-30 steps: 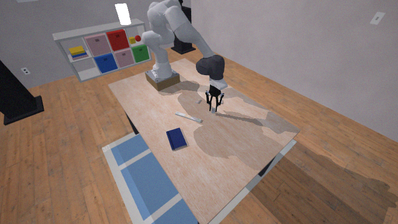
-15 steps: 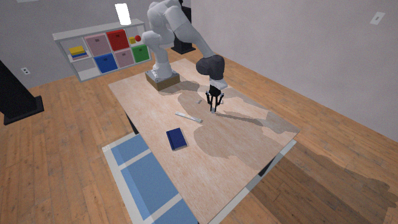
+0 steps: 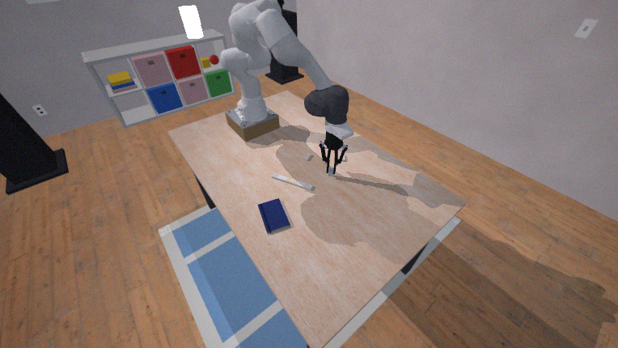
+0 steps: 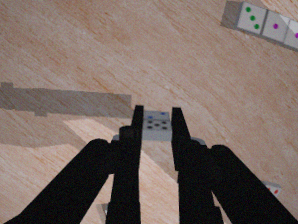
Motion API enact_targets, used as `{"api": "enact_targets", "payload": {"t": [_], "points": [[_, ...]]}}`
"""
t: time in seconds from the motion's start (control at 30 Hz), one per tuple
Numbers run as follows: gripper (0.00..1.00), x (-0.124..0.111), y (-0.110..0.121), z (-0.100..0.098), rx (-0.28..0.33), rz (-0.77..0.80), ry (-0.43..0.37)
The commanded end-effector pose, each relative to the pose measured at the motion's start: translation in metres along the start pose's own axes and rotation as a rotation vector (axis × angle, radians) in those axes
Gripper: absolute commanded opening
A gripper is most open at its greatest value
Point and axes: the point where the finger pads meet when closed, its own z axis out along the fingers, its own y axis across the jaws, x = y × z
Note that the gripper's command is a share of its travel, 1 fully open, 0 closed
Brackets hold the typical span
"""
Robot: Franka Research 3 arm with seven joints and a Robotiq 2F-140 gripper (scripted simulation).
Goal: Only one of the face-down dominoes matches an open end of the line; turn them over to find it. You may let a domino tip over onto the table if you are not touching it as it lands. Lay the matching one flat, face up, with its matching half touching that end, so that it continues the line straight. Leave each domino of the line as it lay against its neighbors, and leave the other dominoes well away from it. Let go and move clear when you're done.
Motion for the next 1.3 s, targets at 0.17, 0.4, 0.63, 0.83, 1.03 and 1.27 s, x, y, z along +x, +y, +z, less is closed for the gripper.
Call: {"api": "enact_targets", "payload": {"t": [0.17, 0.4, 0.63, 0.83, 1.03, 1.27], "points": [[0.22, 0.001, -0.001, 0.0, 0.001, 0.003, 0.002], [0.22, 0.001, -0.001, -0.009, 0.001, 0.003, 0.002], [0.22, 0.001, -0.001, -0.014, 0.001, 0.003, 0.002], [0.22, 0.001, -0.001, -0.014, 0.001, 0.003, 0.002], [0.22, 0.0, -0.001, -0.014, 0.001, 0.003, 0.005], [0.22, 0.0, -0.001, -0.014, 0.001, 0.003, 0.009]]}}
